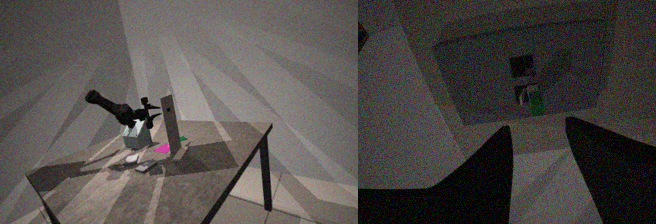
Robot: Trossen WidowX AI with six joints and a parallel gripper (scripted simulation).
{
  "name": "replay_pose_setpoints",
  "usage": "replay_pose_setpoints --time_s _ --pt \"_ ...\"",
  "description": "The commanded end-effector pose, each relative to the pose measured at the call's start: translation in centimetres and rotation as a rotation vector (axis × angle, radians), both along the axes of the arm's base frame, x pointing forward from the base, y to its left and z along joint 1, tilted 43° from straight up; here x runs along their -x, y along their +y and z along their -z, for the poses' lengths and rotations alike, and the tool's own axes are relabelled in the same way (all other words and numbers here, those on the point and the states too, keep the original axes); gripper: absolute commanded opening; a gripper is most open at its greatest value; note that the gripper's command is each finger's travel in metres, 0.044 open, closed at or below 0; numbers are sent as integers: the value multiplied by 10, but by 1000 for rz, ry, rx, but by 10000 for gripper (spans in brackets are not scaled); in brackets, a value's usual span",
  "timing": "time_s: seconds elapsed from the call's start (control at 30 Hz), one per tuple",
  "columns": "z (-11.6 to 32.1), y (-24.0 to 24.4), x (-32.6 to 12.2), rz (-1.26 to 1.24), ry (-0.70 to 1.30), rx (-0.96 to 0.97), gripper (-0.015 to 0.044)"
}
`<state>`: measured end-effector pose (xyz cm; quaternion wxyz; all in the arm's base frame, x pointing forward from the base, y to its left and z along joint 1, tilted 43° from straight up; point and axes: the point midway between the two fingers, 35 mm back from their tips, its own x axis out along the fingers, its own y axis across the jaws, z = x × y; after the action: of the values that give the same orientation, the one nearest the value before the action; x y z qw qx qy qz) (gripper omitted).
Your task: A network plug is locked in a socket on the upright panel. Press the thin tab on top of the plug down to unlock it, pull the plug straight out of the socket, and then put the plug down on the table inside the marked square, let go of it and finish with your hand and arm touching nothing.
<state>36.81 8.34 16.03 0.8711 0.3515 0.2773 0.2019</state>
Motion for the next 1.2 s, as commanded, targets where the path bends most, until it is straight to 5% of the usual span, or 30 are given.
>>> replay_pose_setpoints --time_s 0.0,0.67,0.73,1.17 --pt "1 2 -6 5 1 -2 156" --pt "7 13 -29 5 0 -3 156" --pt "7 13 -29 5 0 -3 104" --pt "7 13 -29 5 0 -3 17"
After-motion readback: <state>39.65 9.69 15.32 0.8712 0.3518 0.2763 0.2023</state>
